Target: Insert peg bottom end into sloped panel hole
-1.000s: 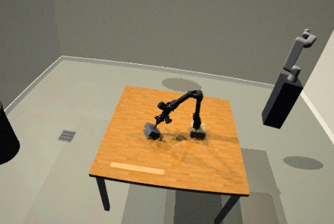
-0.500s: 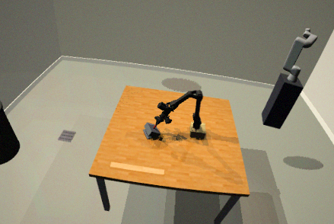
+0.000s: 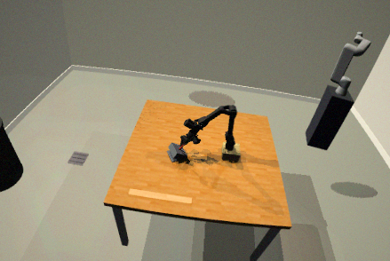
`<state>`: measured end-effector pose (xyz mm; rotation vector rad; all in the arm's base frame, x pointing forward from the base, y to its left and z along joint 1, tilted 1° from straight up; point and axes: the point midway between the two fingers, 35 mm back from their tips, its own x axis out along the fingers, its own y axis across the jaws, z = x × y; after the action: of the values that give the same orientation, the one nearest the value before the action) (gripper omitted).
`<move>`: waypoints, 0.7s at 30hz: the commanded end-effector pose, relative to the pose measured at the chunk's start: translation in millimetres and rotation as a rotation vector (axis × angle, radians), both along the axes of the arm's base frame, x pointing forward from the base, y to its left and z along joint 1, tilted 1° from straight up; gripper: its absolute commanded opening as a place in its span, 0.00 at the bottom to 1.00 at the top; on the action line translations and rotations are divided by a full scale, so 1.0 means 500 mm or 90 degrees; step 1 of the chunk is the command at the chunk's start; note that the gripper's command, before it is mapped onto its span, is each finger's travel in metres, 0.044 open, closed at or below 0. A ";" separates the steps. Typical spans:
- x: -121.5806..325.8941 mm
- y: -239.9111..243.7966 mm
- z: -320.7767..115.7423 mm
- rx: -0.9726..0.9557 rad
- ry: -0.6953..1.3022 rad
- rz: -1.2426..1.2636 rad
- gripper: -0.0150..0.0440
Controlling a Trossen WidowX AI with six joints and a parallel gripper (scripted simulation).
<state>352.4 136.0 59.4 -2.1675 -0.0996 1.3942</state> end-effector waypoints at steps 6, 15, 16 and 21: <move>-0.007 -0.007 0.018 0.000 -0.001 0.000 1.00; -0.017 -0.016 0.040 0.000 -0.001 -0.001 1.00; -0.018 -0.017 0.043 0.000 -0.001 -0.001 1.00; -0.024 -0.022 0.055 0.000 -0.001 -0.002 1.00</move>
<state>342.1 125.8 81.8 -2.1669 -0.0878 1.3941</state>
